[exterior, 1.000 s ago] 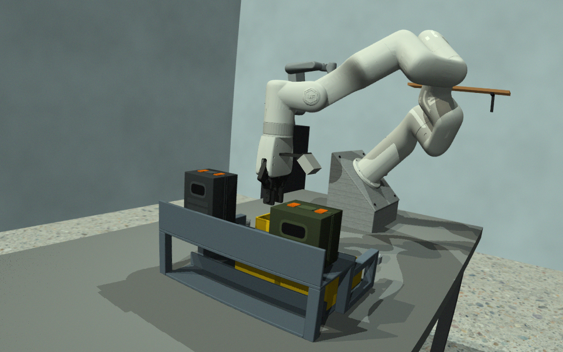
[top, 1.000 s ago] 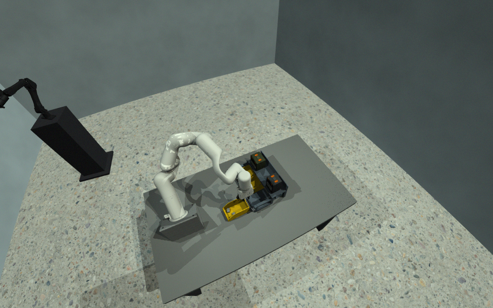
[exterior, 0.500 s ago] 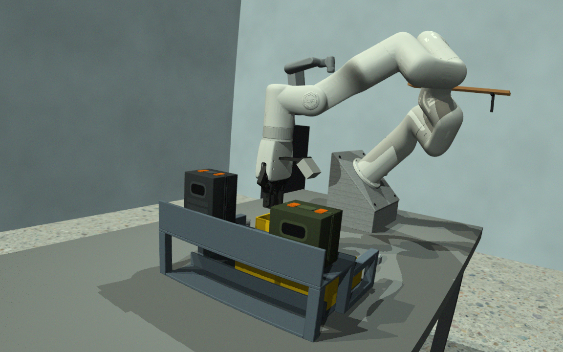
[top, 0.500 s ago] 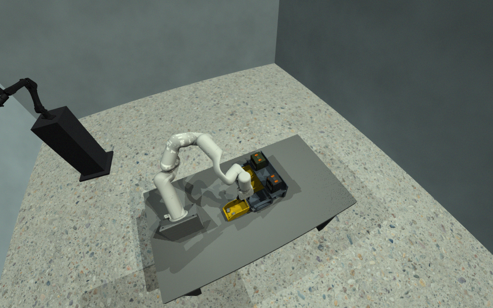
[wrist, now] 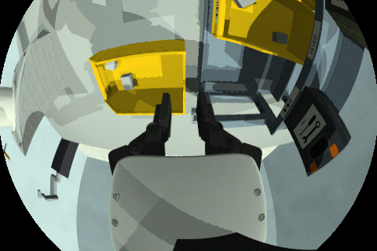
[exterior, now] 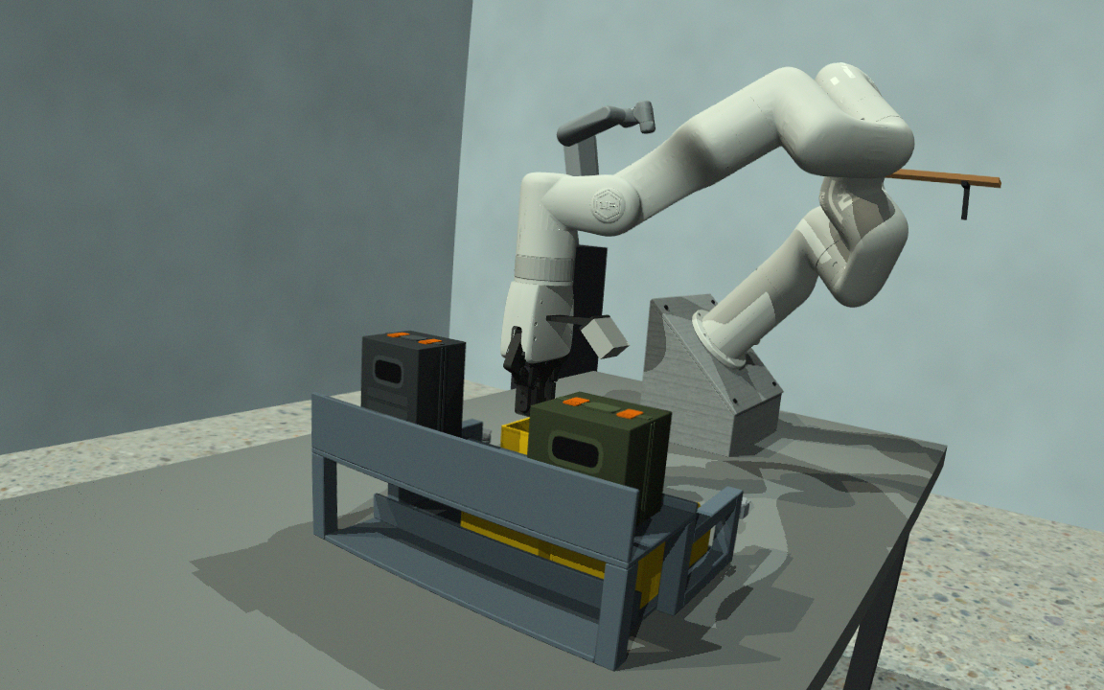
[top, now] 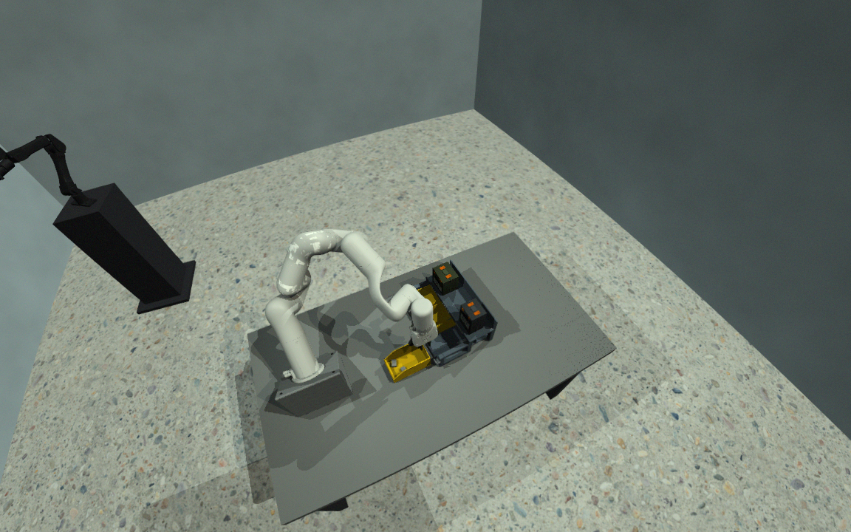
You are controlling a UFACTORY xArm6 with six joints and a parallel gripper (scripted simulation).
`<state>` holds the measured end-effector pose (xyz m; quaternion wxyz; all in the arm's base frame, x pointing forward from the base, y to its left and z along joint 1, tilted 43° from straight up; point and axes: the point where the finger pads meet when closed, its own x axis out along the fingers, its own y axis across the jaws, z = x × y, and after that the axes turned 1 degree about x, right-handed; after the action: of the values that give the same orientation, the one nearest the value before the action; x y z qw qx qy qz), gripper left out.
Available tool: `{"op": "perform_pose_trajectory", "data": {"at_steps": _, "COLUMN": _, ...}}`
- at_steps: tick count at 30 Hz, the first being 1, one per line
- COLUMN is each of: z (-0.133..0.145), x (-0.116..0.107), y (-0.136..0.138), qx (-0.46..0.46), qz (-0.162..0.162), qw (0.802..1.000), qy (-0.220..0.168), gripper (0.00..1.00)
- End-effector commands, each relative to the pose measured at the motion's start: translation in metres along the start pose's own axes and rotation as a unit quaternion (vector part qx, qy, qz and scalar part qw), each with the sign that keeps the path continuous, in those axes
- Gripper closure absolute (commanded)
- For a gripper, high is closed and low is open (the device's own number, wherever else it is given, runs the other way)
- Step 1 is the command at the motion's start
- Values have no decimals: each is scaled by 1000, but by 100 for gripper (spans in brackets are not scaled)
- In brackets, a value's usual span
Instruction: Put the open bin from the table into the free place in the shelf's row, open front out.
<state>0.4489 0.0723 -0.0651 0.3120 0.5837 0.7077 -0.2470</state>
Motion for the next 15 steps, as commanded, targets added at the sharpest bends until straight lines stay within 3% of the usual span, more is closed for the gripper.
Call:
{"op": "perform_pose_trajectory", "data": {"at_steps": 1, "z": 0, "x": -1, "y": 2, "qx": -1, "qz": 2, "qw": 1000, "qy": -1, "gripper": 67}}
{"op": "perform_pose_trajectory", "data": {"at_steps": 15, "z": 0, "x": 9, "y": 2, "qx": -1, "qz": 2, "qw": 1000, "qy": -1, "gripper": 67}}
